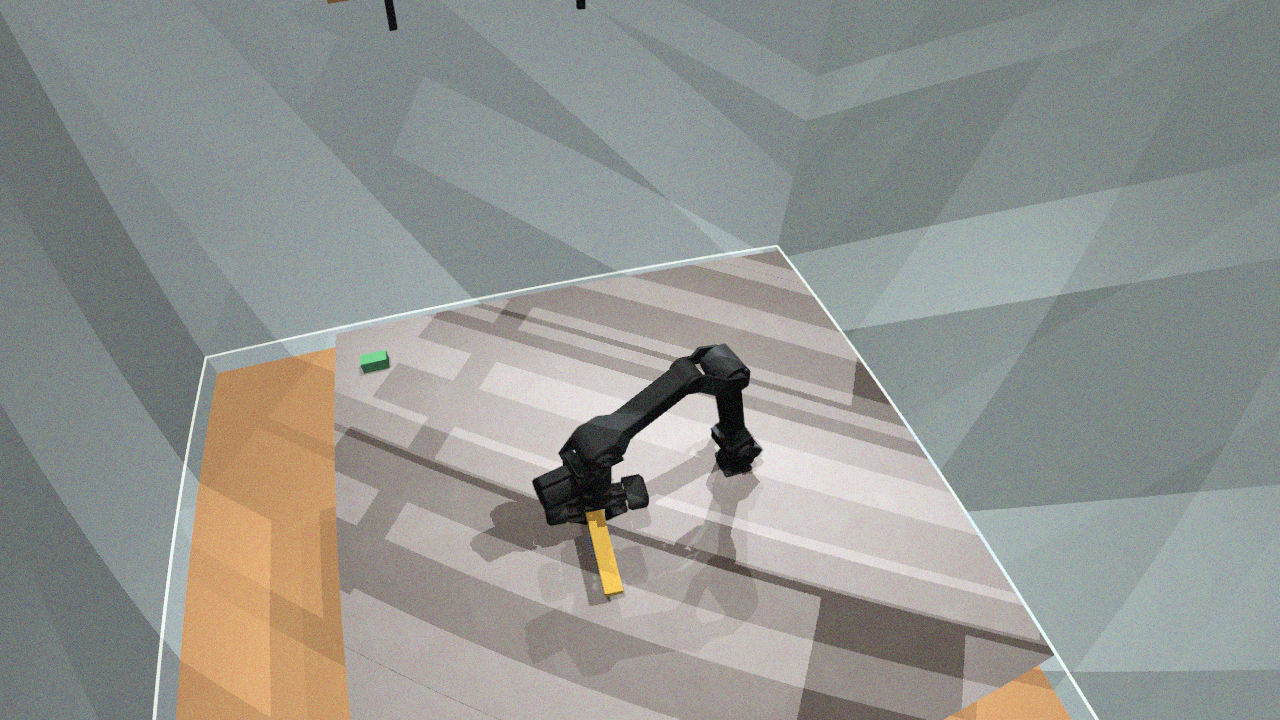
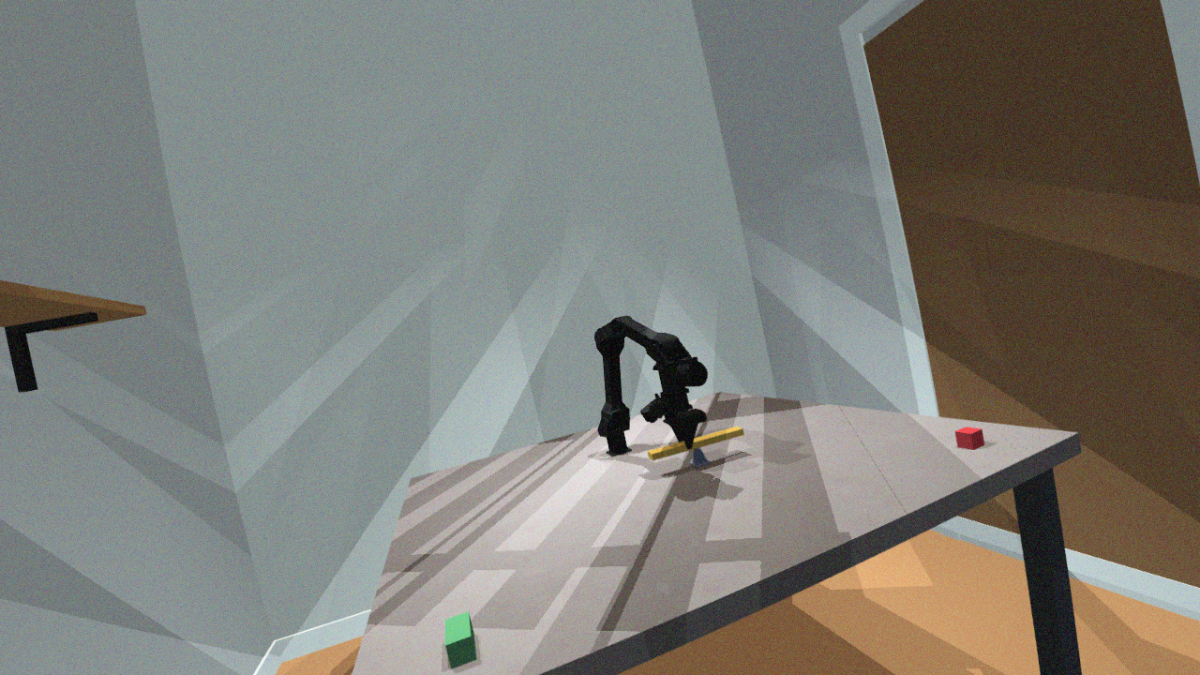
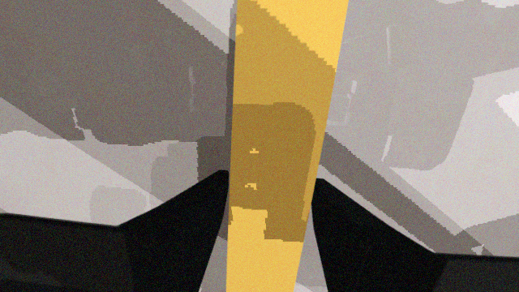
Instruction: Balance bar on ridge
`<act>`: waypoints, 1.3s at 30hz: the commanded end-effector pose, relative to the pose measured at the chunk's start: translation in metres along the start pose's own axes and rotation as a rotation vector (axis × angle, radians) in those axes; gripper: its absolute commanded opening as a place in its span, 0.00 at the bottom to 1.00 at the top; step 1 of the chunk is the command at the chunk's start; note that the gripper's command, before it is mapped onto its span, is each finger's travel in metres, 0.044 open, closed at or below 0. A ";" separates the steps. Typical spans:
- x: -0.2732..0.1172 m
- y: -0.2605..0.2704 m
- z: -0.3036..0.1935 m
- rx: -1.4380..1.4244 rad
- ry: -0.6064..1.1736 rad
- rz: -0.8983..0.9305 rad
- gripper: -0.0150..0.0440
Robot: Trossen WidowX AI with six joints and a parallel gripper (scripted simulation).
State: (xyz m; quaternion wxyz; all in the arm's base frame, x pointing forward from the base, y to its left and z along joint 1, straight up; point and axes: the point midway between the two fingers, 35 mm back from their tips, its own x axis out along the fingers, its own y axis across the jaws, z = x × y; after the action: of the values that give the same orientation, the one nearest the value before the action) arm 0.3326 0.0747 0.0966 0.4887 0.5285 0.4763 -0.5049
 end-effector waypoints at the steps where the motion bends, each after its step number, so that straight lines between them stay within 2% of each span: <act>1: 0.000 0.000 0.000 0.000 0.000 -0.001 0.57; 3: 0.000 0.000 0.000 0.000 0.000 -0.001 0.57; 13: 0.000 0.000 0.000 0.000 0.000 -0.001 1.00; 17: -0.008 0.001 0.000 0.000 0.000 0.000 1.00; 25: -0.098 0.001 0.000 0.000 0.000 0.000 1.00; 39: -0.100 0.000 0.000 0.000 0.000 0.000 1.00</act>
State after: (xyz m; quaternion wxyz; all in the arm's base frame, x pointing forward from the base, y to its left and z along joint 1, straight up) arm 0.3295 0.0740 0.1959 0.4892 0.5294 0.4758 -0.5040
